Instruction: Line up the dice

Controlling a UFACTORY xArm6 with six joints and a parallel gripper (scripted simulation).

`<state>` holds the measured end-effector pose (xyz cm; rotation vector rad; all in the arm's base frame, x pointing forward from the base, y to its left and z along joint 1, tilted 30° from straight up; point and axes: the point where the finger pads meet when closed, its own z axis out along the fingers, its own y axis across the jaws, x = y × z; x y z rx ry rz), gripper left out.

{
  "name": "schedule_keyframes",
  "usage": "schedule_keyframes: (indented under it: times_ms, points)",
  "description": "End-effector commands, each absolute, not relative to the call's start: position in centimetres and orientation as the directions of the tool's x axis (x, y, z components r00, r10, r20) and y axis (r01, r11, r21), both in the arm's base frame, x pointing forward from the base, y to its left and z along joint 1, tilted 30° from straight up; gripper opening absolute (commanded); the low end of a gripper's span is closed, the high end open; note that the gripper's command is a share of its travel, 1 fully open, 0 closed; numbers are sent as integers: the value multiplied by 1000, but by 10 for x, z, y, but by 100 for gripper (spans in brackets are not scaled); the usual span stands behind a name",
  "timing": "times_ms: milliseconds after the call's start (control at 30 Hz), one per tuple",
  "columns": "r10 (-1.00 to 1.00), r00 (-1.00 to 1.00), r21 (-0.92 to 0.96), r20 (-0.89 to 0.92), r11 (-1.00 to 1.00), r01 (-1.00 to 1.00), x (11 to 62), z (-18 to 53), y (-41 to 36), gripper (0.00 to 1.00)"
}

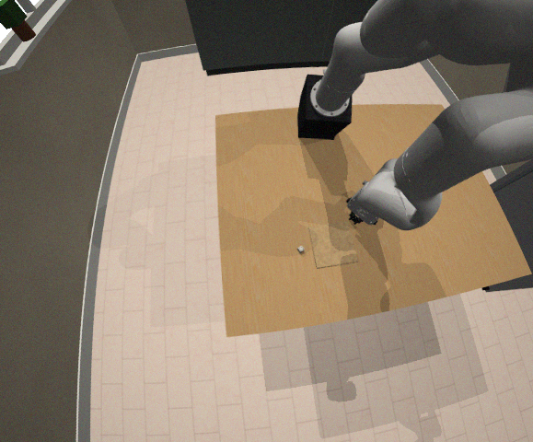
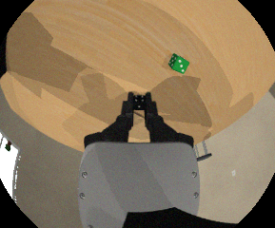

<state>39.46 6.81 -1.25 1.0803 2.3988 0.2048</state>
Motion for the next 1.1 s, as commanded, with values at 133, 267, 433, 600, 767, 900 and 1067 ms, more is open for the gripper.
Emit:
schedule_keyframes:
  times_ms: [133, 267, 433, 600, 767, 900, 1067]
  points:
    - [736, -562, 331, -379, 674, 660, 395, -12, 68, 11]
    - [736, -562, 331, -379, 674, 660, 395, -12, 68, 11]
    - [736, -562, 331, -379, 674, 660, 395, -12, 68, 11]
    - [736, -562, 331, -379, 674, 660, 395, -12, 68, 11]
    - [736, -562, 331, -379, 674, 660, 393, -9, 69, 11]
    - [736, -562, 331, -379, 674, 660, 388, 1, 69, 11]
    - [736, -562, 331, -379, 674, 660, 376, 21, 71, 11]
